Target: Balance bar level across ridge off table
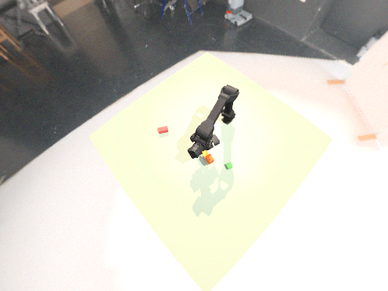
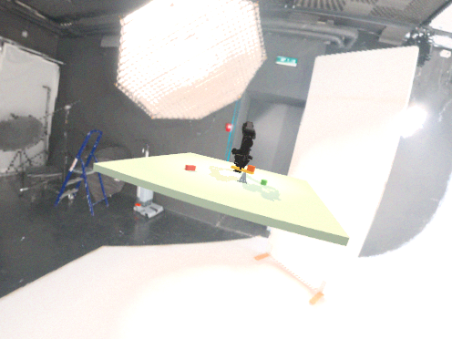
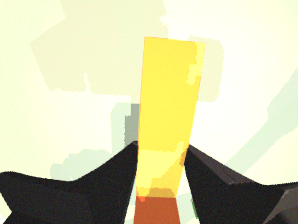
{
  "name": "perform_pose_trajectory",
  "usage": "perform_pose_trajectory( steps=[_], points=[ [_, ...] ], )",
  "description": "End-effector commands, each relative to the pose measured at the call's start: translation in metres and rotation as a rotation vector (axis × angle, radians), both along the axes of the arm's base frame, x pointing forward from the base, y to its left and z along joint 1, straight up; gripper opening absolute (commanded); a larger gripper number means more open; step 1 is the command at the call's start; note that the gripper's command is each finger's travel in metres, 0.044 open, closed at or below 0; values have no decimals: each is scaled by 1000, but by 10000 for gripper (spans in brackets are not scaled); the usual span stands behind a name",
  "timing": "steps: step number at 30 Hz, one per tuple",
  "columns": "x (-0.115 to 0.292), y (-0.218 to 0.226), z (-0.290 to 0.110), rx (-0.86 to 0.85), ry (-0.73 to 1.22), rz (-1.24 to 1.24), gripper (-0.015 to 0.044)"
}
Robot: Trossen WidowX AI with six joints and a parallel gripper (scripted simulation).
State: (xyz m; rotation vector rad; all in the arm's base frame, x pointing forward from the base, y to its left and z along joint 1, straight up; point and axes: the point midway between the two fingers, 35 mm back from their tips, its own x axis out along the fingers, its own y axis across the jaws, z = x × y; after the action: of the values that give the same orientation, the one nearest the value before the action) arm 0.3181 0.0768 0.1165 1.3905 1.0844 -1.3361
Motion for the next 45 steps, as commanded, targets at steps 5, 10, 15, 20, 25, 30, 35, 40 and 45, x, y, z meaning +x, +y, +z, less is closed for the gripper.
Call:
perform_pose_trajectory(
  steps=[5,10,15,20,25,30,35,40,45],
  points=[
    [-2,-1,0,-2,8,-2,0],
    [-2,-1,0,-3,8,-2,0],
    [-2,-1,0,-3,8,-2,0],
    [-2,-1,0,-3,8,-2,0],
    [-2,-1,0,-3,8,-2,0],
    [-2,-1,0,-3,8,-2,0],
    [-2,-1,0,-3,8,-2,0],
    [-2,-1,0,-3,8,-2,0],
    [-2,-1,0,-3,8,-2,0]
  ],
)
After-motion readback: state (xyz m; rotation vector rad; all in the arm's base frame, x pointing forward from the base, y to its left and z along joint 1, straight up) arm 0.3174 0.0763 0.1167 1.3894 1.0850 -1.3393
